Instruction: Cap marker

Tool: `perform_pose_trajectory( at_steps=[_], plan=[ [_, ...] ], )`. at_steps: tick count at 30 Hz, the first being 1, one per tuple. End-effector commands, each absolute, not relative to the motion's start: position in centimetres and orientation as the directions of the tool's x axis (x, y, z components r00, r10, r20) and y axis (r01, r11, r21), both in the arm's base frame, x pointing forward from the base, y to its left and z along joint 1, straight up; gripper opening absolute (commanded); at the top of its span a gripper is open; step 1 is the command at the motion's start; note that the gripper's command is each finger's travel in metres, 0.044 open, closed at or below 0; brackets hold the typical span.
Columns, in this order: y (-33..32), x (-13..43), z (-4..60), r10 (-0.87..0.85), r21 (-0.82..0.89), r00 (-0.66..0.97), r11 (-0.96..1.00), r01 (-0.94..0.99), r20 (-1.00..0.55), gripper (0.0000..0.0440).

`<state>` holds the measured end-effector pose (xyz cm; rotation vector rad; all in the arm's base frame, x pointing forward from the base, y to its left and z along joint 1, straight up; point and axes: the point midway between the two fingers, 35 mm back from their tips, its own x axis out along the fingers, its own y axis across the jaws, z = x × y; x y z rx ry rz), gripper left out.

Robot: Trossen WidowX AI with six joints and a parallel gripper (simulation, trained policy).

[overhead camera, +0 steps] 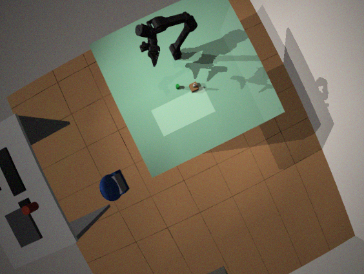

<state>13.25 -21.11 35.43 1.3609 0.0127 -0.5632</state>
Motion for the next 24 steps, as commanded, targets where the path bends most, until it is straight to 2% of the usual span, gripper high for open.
perform_pose_trajectory(
  at_steps=[1, 24],
  plan=[
    [-21.6, 13.7, 34.8, -0.347, 0.908, 0.868, 0.092, 0.409, -0.356, 0.0317],
    [-23.2, 16.9, 29.7, -0.173, 0.836, 0.832, 0.072, 0.544, -0.527, 0.0316]
  ],
)
